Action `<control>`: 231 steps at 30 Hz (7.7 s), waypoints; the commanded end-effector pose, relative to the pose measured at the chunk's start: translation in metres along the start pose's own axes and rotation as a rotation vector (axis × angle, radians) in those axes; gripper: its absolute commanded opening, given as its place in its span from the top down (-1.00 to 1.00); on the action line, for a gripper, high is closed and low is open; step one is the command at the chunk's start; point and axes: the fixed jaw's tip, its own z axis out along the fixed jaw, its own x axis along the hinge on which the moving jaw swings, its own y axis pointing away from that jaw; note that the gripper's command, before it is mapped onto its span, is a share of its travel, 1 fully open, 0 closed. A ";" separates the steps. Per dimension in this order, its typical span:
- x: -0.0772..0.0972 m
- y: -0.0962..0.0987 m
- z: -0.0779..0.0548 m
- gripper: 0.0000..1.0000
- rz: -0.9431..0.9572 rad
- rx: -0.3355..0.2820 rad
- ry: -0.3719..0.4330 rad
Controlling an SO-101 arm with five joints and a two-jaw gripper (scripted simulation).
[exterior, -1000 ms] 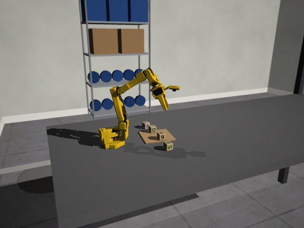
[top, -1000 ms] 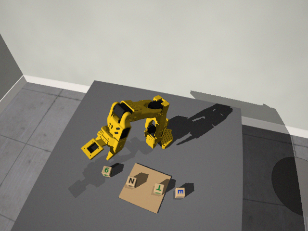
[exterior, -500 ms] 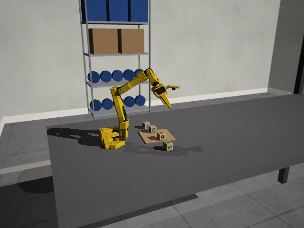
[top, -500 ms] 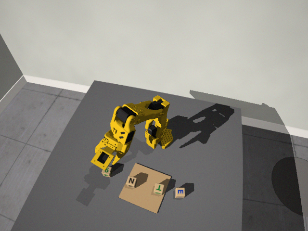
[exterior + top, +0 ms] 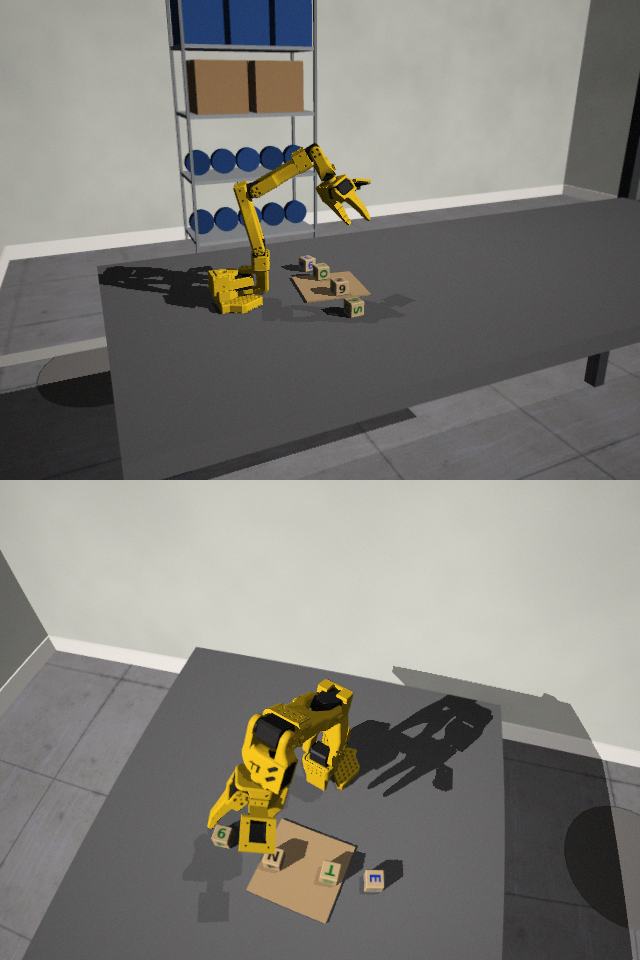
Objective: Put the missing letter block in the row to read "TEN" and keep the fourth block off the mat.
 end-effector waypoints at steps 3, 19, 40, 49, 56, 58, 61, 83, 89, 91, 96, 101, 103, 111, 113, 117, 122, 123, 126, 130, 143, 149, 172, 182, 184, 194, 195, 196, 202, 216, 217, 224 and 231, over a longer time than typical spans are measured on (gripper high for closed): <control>-0.015 0.009 -0.011 0.30 -0.285 0.029 -0.090; -0.031 0.047 -0.008 0.30 -1.028 -0.013 -0.165; -0.045 0.099 -0.010 0.30 -1.986 0.003 -0.323; -0.048 0.115 -0.012 0.30 -2.271 0.030 -0.384; -0.050 0.129 -0.014 0.30 -2.502 0.061 -0.438; -0.050 0.132 -0.015 0.30 -2.557 0.071 -0.452; -0.050 0.134 -0.015 0.30 -2.583 0.075 -0.459; -0.051 0.151 -0.018 0.30 -2.857 0.133 -0.532; -0.051 0.151 -0.018 0.30 -2.870 0.136 -0.536; -0.051 0.151 -0.018 0.30 -2.871 0.136 -0.536; -0.051 0.151 -0.018 0.30 -2.871 0.136 -0.536; -0.049 0.153 -0.013 0.30 -2.878 0.095 -0.529; -0.048 0.155 -0.007 0.30 -2.886 0.050 -0.522; -0.035 0.166 0.025 0.30 -2.919 -0.223 -0.477; -0.033 0.167 0.030 0.30 -2.922 -0.268 -0.469; -0.022 0.173 0.048 0.30 -2.927 -0.434 -0.439; -0.012 0.177 0.061 0.30 -2.926 -0.561 -0.415; -0.011 0.177 0.063 0.30 -2.925 -0.573 -0.413; -0.009 0.177 0.064 0.30 -2.924 -0.587 -0.410; -0.009 0.178 0.064 0.30 -2.924 -0.587 -0.410; -0.009 0.178 0.064 0.30 -2.924 -0.587 -0.410; -0.024 0.176 0.053 0.30 -2.938 -0.449 -0.441; -0.024 0.177 0.055 0.30 -2.938 -0.449 -0.441; -0.022 0.180 0.064 0.30 -2.938 -0.449 -0.441; -0.021 0.181 0.066 0.30 -2.938 -0.449 -0.441; -0.016 0.185 0.081 0.30 -2.938 -0.449 -0.441; -0.016 0.186 0.082 0.30 -2.938 -0.449 -0.441; -0.016 0.186 0.082 0.30 -2.938 -0.449 -0.441; -0.014 0.187 0.087 0.30 -2.938 -0.449 -0.441; -0.013 0.188 0.090 0.30 -2.938 -0.449 -0.441; -0.013 0.188 0.090 0.30 -2.938 -0.449 -0.441; -0.013 0.189 0.089 0.33 -2.937 -0.450 -0.441; -0.013 0.191 0.089 0.38 -2.937 -0.450 -0.442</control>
